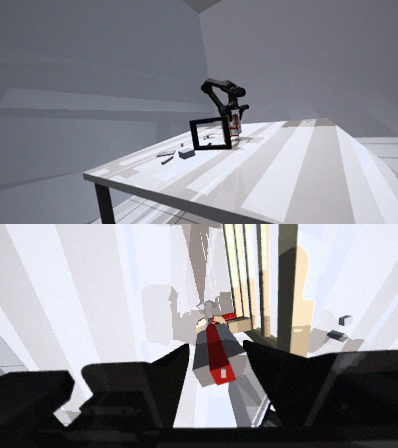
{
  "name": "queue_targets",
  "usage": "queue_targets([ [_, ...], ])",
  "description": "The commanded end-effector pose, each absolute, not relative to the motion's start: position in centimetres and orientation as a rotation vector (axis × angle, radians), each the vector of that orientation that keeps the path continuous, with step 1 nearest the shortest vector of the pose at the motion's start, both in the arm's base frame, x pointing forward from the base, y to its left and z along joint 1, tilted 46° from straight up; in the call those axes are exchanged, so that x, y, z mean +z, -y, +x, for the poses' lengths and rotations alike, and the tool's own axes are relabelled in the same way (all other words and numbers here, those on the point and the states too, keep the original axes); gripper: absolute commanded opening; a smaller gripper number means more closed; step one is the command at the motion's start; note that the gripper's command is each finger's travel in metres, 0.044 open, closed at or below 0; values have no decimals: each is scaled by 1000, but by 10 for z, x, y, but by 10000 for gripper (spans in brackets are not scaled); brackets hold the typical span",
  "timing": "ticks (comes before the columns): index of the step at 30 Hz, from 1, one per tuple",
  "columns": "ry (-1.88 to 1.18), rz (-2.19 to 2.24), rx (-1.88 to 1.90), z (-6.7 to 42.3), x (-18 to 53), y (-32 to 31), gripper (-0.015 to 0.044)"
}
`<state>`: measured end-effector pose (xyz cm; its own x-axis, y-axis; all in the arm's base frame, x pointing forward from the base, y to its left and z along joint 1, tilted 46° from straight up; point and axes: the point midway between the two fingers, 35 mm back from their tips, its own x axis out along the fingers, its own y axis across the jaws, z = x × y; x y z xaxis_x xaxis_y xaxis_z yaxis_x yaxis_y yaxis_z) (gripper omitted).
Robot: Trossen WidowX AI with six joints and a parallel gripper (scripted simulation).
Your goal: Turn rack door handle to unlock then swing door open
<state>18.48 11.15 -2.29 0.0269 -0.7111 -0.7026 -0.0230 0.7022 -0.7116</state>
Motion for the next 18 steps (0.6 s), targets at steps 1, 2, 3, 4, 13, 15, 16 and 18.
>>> queue_targets([
  [1, -1462, -639, -593, 185, -20, -115, 297],
  [2, -1462, -639, -592, 185, -19, -116, 297],
  [3, -1462, -639, -592, 185, -19, -117, 297],
  [4, -1462, -639, -592, 185, -18, -118, 297],
  [13, -1463, -639, -591, 186, -9, -128, 297],
  [15, -1463, -639, -591, 186, -7, -130, 297],
  [16, -1463, -639, -591, 186, -6, -131, 297],
  [18, -1463, -639, -591, 186, -4, -133, 297],
])
